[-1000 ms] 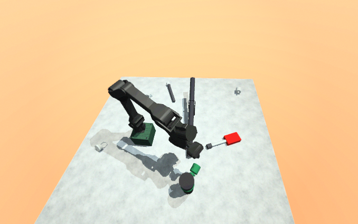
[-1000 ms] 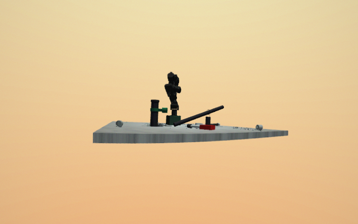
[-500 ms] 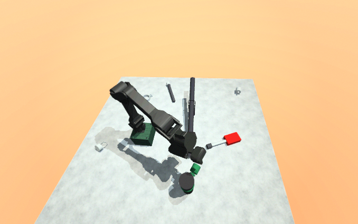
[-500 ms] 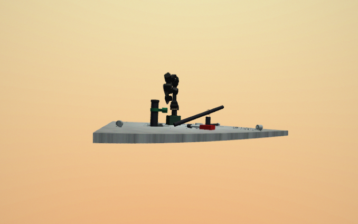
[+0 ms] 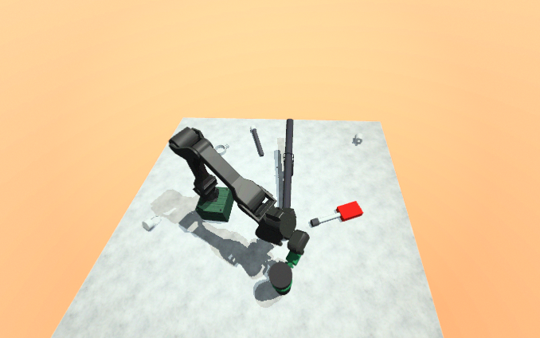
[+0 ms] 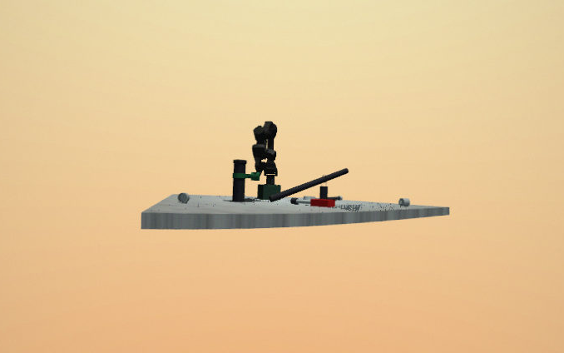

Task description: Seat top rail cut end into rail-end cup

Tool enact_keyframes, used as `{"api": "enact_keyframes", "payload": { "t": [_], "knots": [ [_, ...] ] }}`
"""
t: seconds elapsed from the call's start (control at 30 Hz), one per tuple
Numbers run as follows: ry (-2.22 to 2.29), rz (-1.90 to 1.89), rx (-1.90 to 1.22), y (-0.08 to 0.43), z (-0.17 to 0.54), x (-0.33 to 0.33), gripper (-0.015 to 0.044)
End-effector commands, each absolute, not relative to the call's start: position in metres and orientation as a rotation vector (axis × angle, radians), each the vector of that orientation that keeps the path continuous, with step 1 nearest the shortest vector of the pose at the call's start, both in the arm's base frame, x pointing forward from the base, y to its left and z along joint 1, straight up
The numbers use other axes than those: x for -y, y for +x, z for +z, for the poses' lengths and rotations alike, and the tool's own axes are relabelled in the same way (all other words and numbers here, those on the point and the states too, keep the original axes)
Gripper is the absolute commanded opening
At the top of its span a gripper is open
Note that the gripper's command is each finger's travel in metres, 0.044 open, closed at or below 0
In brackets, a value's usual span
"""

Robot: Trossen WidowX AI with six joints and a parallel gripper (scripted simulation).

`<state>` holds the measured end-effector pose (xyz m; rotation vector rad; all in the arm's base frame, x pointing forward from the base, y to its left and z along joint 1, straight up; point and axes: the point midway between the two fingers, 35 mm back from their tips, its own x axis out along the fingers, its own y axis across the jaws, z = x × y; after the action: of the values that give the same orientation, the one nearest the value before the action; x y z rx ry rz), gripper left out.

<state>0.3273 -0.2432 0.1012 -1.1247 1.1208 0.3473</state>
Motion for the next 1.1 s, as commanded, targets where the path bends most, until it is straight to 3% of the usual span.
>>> {"api": "enact_keyframes", "payload": {
  "t": [0.0, 1.07],
  "knots": [
    [-1.125, 0.353, -1.119, 0.33, 0.094, 0.244, 0.044],
    [-1.126, 0.352, -1.118, 0.353, 0.05, 0.259, 0.044]
  ]
}}
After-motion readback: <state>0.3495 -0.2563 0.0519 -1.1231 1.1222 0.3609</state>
